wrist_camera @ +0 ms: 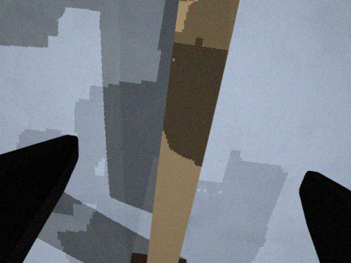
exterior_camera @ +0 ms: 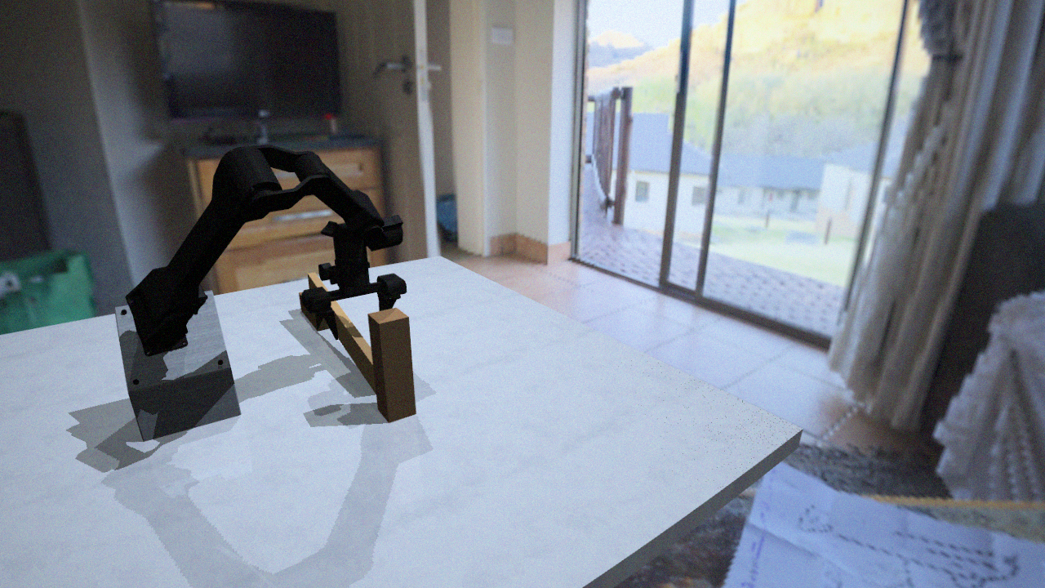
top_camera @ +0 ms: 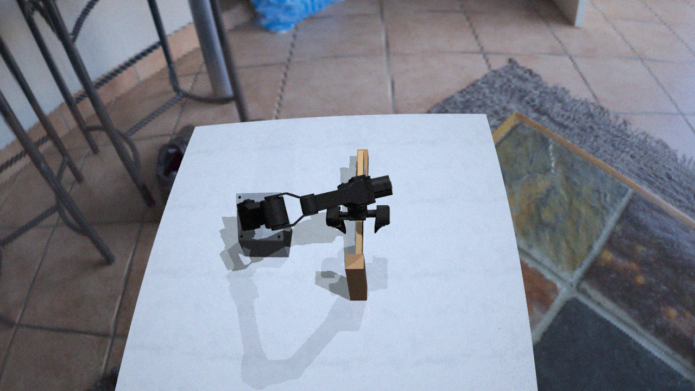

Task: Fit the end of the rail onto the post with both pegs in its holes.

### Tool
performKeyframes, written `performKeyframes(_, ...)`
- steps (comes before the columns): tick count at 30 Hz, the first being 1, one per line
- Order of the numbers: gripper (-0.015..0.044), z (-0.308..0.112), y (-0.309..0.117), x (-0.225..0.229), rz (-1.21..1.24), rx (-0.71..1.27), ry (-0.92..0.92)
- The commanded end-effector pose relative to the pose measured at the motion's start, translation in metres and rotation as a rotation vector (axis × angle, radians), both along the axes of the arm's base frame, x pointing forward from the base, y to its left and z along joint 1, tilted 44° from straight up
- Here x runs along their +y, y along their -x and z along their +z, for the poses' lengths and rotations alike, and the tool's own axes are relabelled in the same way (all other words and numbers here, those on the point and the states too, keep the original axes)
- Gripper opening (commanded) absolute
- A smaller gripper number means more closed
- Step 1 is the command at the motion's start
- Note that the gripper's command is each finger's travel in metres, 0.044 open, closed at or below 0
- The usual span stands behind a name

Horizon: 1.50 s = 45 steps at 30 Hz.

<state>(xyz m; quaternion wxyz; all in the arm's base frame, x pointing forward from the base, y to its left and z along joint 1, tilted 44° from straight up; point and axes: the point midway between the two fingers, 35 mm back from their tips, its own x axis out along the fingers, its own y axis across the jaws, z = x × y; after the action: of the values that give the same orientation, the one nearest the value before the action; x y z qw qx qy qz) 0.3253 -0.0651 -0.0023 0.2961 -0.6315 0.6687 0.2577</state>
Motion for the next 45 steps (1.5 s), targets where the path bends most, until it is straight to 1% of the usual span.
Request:
performKeyframes(1, 0.0440, -0.007, 0.002, -0.006, 0.001, 0.013, 0.004)
performKeyframes(33, 0.0440, -0.041, 0.006, -0.040, 0.001, 0.013, 0.008)
performKeyframes(45, 0.0125, -0.041, 0.006, -0.040, 0.001, 0.013, 0.008)
